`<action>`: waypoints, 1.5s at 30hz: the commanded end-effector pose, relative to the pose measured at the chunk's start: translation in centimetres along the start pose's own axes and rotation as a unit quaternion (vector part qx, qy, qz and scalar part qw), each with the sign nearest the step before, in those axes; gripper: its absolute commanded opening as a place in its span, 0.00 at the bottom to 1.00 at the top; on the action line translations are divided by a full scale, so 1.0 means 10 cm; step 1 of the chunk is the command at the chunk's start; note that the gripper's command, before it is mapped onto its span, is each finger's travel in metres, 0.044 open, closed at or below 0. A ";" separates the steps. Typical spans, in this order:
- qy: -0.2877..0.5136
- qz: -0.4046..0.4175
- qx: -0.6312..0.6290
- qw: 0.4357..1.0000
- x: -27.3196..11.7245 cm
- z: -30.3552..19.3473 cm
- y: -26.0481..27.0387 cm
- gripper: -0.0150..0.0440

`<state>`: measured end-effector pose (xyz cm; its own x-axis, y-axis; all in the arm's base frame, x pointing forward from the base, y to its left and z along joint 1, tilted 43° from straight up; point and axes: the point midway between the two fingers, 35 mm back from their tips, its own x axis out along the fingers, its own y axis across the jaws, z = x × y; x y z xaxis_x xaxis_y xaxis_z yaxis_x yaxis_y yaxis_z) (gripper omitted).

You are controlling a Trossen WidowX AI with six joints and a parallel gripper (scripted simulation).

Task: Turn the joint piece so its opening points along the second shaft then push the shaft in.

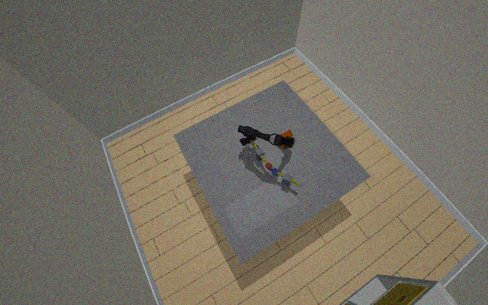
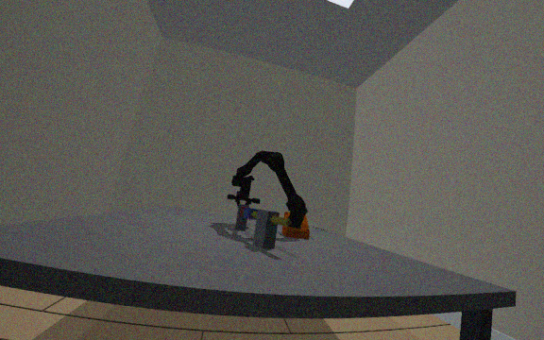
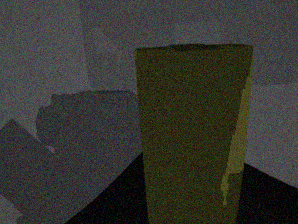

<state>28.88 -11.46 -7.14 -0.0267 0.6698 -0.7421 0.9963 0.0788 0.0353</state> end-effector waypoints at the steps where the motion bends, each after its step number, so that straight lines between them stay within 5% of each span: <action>1: 0.000 0.001 0.001 1.000 0.00 -0.07 0.00 0.25; 41: 0.000 0.000 0.001 1.000 0.01 -0.45 0.00 0.25; 45: 0.000 0.000 0.001 1.000 0.01 -0.45 0.00 0.37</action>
<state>28.55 -8.15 -4.18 -0.0257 0.6702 -0.7417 0.9965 0.0758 0.0340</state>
